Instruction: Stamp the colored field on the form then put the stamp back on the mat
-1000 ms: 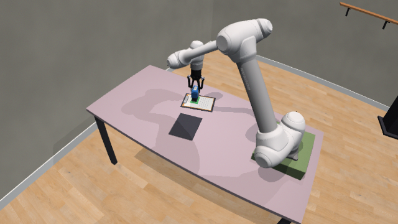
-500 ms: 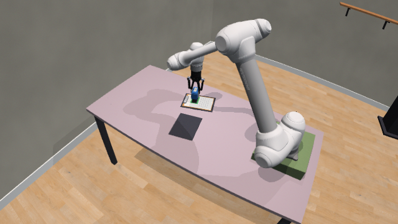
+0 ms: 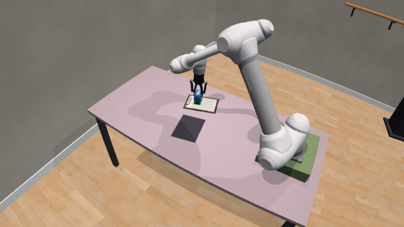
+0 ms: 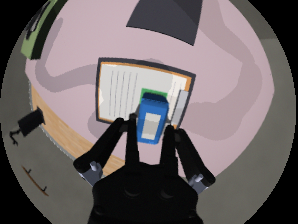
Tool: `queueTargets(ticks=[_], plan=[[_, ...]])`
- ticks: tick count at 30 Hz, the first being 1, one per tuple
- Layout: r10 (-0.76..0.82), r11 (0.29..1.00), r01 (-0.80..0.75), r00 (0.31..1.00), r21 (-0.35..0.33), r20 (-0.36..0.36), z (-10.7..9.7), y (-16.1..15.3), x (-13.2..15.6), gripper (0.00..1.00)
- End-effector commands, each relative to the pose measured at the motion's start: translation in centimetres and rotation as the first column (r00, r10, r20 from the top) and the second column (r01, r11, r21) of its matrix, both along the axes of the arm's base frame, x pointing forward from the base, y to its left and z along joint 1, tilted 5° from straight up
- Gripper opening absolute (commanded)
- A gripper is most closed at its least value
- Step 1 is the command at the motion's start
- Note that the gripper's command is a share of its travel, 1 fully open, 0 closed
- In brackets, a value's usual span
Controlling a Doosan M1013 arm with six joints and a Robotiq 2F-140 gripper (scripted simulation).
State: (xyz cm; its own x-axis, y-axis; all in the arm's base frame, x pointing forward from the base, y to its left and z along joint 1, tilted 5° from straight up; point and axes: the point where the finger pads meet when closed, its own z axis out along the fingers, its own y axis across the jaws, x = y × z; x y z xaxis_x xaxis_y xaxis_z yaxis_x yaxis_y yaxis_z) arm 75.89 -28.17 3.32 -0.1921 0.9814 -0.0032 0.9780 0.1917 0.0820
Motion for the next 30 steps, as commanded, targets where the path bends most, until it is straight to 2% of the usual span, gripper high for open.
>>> queueTargets(ticks=[1, 19, 30], plan=[[0.000, 1.000, 0.000, 1.000, 0.000, 0.000, -0.4, 0.0, 0.0, 0.17], [0.000, 1.000, 0.000, 1.000, 0.000, 0.000, -0.6, 0.0, 0.0, 0.17], [0.000, 1.000, 0.000, 1.000, 0.000, 0.000, 1.8, 0.0, -0.1, 0.17]])
